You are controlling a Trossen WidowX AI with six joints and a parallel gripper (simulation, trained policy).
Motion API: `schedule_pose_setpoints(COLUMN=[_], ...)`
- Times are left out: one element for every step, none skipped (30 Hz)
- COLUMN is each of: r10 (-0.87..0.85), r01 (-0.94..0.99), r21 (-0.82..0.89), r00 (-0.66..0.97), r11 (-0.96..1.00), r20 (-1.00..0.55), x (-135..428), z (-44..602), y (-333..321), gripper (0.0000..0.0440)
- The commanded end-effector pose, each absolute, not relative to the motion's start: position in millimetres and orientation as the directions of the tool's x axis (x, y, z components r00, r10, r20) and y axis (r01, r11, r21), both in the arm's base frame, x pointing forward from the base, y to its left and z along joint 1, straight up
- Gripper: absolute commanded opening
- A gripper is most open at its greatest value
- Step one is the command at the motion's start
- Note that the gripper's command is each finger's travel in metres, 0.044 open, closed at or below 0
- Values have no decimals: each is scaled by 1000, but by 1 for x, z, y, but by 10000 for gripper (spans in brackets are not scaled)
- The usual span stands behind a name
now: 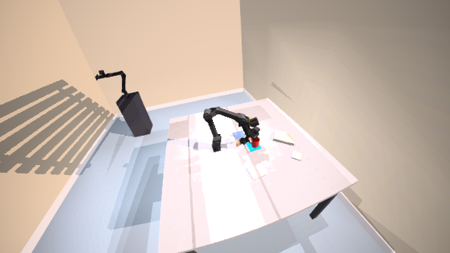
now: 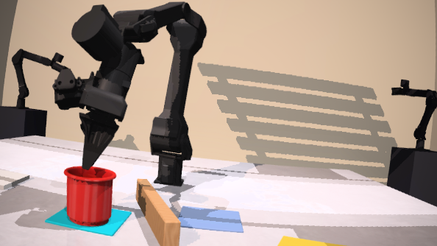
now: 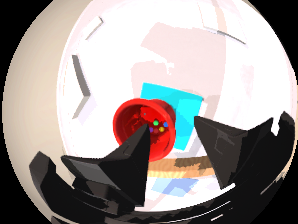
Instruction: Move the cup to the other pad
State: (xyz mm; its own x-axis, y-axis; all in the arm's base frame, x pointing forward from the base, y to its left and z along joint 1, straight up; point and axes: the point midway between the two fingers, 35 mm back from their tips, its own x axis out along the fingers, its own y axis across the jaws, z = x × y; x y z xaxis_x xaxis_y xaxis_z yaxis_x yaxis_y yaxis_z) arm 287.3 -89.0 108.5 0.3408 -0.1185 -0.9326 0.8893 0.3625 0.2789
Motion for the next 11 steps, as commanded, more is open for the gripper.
schedule_pose_setpoints(r10=[-120, -122, -124, -127, -130, -134, -138, -141, -143, -145, -148], r01=[880, 878, 876, 874, 871, 869, 866, 864, 863, 862, 861], r21=[308, 315, 322, 329, 336, 343, 349, 355, 360, 364, 368], r00=[371, 379, 386, 395, 403, 411, 419, 425, 430, 435, 439], r11=[360, 359, 359, 358, 358, 358, 358, 357, 355, 353, 351], r20=[-921, -918, -914, -910, -906, -902, -898, -894, -891, -889, -886], x=[286, 286, 285, 285, 285, 285, 285, 284, 284, 284, 284], z=[121, 125, 129, 133, 137, 141, 145, 149, 152, 155, 158], y=[-91, -91, -92, -93, -94, -95, -96, -97, -98, -99, -100], gripper=[237, 241, 245, 252, 264, 275, 285, 306, 326, 346, 367])
